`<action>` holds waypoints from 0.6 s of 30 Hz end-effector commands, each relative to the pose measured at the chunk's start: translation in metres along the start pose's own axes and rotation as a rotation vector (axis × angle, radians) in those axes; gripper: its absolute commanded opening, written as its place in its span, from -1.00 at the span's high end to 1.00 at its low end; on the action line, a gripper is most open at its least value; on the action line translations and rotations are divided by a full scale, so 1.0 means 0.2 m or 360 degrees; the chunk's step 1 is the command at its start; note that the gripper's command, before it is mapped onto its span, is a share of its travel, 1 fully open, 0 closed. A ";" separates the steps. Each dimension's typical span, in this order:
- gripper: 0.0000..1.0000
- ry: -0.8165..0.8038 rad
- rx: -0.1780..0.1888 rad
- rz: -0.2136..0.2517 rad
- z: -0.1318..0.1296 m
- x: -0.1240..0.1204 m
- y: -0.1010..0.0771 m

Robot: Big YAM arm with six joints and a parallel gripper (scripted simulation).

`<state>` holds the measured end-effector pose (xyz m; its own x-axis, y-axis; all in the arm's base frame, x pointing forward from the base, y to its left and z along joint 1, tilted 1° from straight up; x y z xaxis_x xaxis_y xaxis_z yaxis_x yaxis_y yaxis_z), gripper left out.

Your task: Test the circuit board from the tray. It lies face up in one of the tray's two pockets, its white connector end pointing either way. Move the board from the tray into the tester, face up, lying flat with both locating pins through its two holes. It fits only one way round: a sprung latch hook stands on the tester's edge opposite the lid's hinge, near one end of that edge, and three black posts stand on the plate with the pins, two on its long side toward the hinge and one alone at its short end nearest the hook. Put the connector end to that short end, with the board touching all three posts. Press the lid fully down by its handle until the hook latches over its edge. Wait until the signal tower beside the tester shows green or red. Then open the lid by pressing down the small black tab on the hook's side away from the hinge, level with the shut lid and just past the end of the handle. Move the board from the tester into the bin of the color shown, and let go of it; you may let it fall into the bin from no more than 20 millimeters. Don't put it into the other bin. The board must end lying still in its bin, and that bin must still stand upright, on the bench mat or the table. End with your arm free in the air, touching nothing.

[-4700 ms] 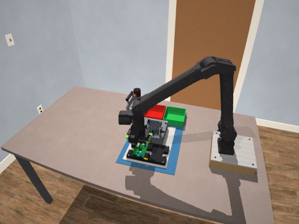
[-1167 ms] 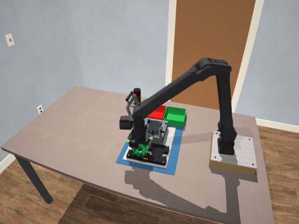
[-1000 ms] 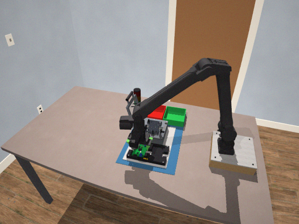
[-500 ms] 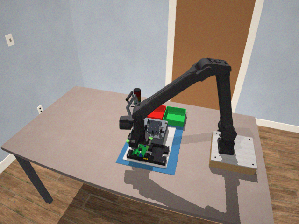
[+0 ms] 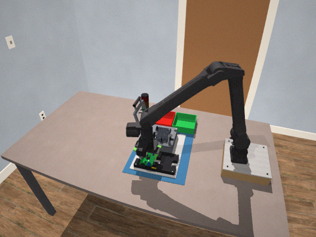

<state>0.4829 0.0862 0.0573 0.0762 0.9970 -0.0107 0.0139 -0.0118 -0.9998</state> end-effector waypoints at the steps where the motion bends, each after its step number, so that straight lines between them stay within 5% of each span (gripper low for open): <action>1: -0.83 0.0008 -0.0046 -0.0010 -0.09 -0.01 -0.05; 18: -0.83 0.0008 -0.0010 -0.0001 -0.02 -0.03 0.06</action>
<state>0.4841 0.0864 0.0505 0.0761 0.9970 -0.0111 0.0124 -0.0121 -0.9999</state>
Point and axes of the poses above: the point where the finger pads meet when closed, its own y axis out along the fingers, its own z axis across the jaws, x = y × z, the point moved 7 cm from there along -y, back along the fingers, and after that the axes turned 2 degrees about y, right-handed, at the moved point
